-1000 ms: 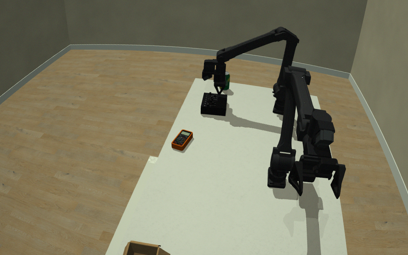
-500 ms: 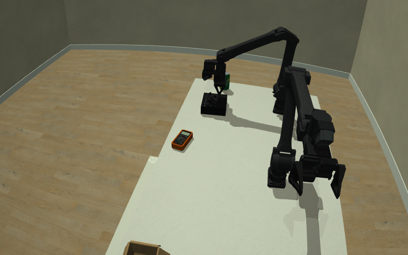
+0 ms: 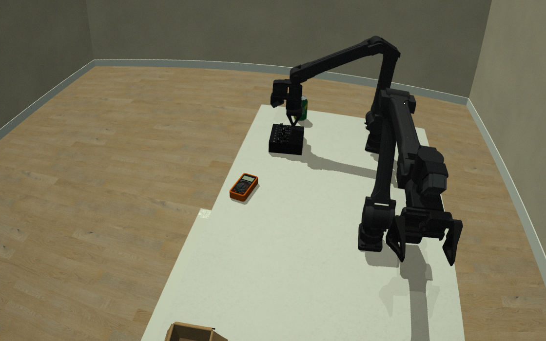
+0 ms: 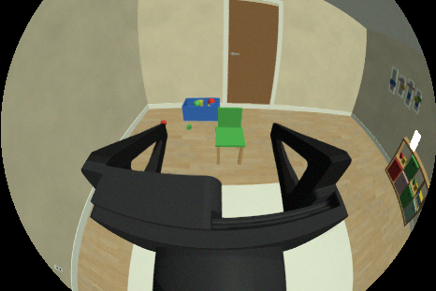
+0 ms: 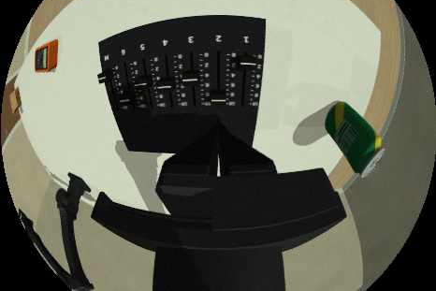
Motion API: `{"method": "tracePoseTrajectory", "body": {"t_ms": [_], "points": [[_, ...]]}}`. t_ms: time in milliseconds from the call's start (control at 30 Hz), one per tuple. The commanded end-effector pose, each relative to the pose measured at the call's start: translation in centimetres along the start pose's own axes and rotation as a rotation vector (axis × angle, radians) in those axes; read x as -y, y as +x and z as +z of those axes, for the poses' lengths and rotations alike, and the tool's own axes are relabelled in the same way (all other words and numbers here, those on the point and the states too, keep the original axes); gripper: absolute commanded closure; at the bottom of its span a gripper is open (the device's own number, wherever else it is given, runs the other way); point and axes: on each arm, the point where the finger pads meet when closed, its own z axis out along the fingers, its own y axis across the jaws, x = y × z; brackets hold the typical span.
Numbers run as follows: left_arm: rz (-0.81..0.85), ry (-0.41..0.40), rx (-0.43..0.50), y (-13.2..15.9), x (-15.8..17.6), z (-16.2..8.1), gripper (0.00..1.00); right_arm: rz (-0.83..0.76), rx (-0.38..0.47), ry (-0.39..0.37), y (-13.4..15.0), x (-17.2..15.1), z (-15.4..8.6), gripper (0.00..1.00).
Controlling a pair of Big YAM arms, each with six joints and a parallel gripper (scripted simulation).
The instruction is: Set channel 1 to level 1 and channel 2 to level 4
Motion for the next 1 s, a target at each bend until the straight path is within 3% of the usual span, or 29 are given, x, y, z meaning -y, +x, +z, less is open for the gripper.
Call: {"method": "tracePoseTrajectory", "body": {"t_ms": [0, 967], "points": [[0.017, -0.009, 0.072, -3.9, -0.3, 0.6, 0.0, 0.002, 0.022, -0.001, -0.4, -0.4, -0.5, 1.0], [0.017, -0.009, 0.072, -3.9, -0.3, 0.6, 0.0, 0.002, 0.017, -0.001, -0.5, -0.4, 1.0, 1.0]]}}
